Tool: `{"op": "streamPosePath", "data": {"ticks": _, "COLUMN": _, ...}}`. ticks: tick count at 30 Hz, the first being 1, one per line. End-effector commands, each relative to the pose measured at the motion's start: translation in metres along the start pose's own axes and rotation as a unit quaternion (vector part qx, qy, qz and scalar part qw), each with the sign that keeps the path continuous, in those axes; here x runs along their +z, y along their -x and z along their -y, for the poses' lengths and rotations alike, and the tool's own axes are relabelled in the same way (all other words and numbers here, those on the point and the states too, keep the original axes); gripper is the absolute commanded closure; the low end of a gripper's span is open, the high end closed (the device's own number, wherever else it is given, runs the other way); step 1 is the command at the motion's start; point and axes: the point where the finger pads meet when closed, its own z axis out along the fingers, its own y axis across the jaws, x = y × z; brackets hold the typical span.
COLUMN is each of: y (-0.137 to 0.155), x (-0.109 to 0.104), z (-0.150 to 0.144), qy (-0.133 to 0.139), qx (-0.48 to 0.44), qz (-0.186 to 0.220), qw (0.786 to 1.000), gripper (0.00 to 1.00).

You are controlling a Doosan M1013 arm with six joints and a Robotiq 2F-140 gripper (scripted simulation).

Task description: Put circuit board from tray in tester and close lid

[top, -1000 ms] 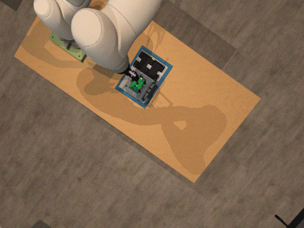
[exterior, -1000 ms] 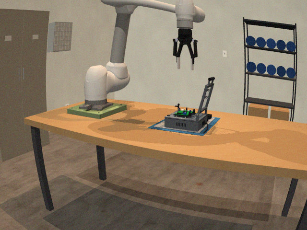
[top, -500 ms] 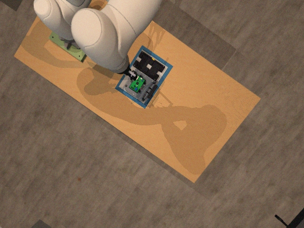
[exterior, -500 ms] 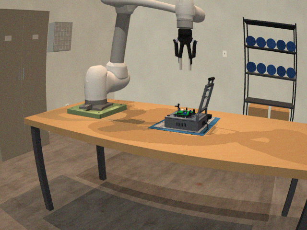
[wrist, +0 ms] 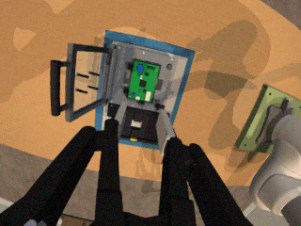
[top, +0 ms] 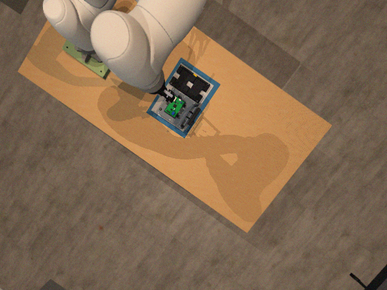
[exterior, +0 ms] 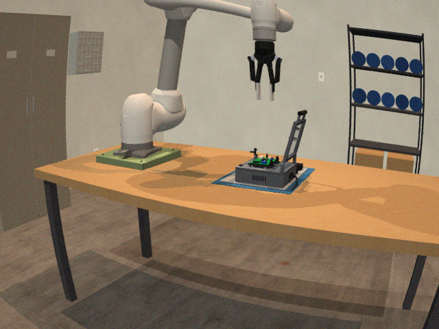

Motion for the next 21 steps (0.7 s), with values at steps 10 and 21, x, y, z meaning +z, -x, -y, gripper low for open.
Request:
{"op": "streamPosePath", "data": {"ticks": 10, "y": 0.000, "x": 0.000, "z": 0.004, "qy": 0.000, "qx": 0.000, "qz": 0.000, "qw": 1.000, "gripper": 0.70}}
{"op": "streamPosePath", "data": {"ticks": 21, "y": 0.000, "x": 0.000, "z": 0.047, "qy": 0.000, "qx": 0.000, "qz": 0.000, "qw": 1.000, "gripper": 0.70}}
